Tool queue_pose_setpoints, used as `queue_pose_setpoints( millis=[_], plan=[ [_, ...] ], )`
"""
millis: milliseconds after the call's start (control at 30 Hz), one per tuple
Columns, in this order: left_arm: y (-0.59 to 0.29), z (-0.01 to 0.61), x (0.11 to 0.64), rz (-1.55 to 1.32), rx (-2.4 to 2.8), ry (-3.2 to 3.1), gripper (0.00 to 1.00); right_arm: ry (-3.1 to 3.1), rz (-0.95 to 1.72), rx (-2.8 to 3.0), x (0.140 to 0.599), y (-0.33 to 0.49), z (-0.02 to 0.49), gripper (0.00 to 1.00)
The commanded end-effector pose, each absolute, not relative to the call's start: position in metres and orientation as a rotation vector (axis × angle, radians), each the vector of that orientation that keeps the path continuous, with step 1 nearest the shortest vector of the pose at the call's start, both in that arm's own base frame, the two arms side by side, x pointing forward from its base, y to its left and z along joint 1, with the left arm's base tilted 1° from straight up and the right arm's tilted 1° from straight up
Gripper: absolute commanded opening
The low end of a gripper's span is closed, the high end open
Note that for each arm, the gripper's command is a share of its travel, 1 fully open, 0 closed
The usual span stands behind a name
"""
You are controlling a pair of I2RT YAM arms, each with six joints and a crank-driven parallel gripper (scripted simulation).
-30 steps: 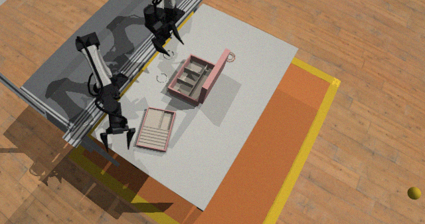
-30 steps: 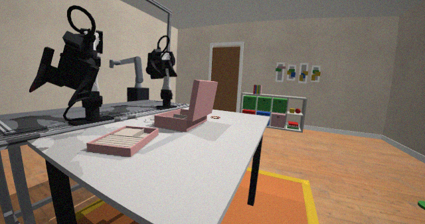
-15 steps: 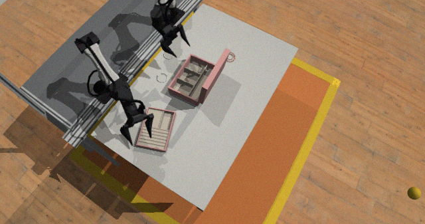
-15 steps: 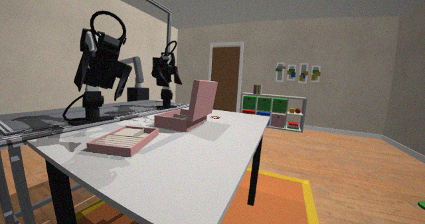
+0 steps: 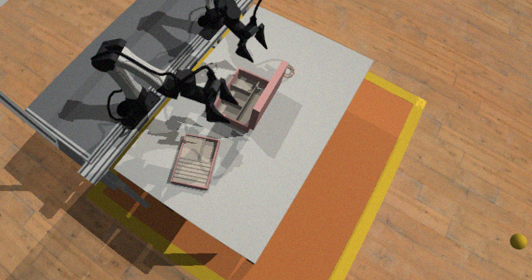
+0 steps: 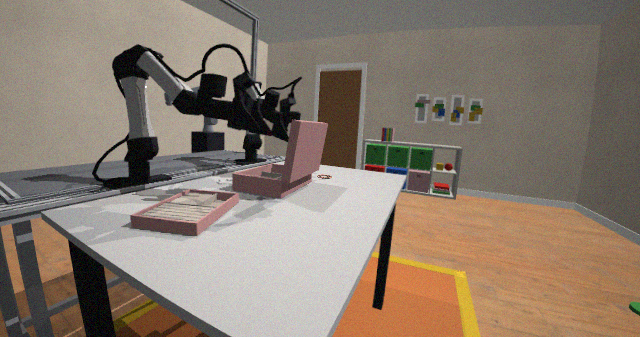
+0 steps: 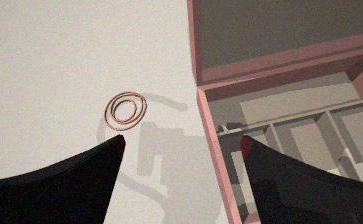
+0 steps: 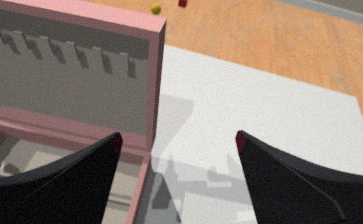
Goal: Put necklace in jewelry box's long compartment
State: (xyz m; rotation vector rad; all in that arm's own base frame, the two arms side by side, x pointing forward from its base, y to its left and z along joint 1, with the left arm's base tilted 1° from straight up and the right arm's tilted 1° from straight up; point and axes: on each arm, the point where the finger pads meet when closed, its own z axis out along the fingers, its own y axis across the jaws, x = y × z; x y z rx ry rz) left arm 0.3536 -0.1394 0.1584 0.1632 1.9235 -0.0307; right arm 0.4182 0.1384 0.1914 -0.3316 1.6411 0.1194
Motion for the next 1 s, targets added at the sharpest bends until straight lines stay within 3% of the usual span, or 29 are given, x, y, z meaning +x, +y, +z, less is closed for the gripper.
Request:
queue_pose_setpoints(
  millis=[0, 533, 967],
  plan=[
    [-0.121, 0.135, 0.366, -0.105, 0.226, 2.053, 1.00, 1.530, 0.315, -0.401, 0.399, 0.209, 0.206, 1.00],
    [-0.021, 0.092, 0.408, -0.037, 0.074, 2.253, 1.00, 1.372, 0.786, -0.700, 0.259, 0.367, 0.216, 1.00],
    [-0.016, 0.098, 0.413, -0.025, 0.046, 2.231, 1.00, 1.377, 0.800, -0.723, 0.249, 0.374, 0.213, 1.00]
  ],
)
